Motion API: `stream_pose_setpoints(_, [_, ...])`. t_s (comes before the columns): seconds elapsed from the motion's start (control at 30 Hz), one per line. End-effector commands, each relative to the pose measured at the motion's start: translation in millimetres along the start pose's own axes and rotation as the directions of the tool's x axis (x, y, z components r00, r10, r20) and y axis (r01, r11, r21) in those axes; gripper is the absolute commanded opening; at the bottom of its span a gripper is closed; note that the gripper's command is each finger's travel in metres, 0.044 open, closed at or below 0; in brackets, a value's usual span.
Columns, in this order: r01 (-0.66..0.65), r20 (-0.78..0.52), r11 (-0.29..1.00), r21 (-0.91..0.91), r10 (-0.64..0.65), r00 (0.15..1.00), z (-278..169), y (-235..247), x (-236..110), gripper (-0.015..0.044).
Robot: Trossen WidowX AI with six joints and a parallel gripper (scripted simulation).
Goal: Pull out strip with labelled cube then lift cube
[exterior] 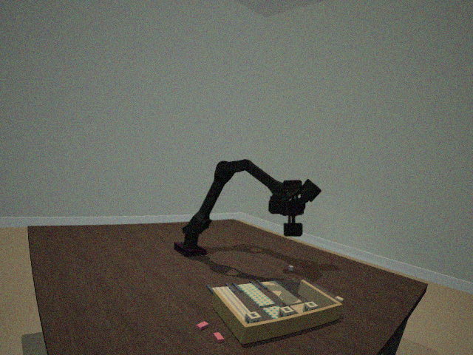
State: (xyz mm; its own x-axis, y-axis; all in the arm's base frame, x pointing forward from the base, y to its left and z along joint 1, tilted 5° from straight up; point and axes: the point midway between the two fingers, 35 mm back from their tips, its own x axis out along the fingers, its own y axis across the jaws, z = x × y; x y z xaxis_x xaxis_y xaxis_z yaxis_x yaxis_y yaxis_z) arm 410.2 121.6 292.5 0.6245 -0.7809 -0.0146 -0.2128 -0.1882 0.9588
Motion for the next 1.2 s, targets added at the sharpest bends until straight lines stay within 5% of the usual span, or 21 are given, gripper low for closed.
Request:
stream_pose_setpoints(0.0, [0.007, -0.004, 1.000, -0.017, -0.007, 1.000, 1, 0, 2, 0.0400])
stream_pose_setpoints(0.23, [0.130, -0.151, 0.787, -0.603, -0.273, 0.950, 36, -5, 51, 0.0400])
stream_pose_setpoints(0.47, [-0.141, -0.311, 0.338, -0.931, -0.526, 0.791, 87, -17, 64, 0.0400])
stream_pose_setpoints(0.8, [-0.492, -0.427, 0.092, -0.866, -0.649, 0.629, 123, -27, 51, 0.0400])
stream_pose_setpoints(1.17, [-0.810, -0.544, -0.057, -0.584, -0.713, 0.443, 157, -36, 23, 0.0400])
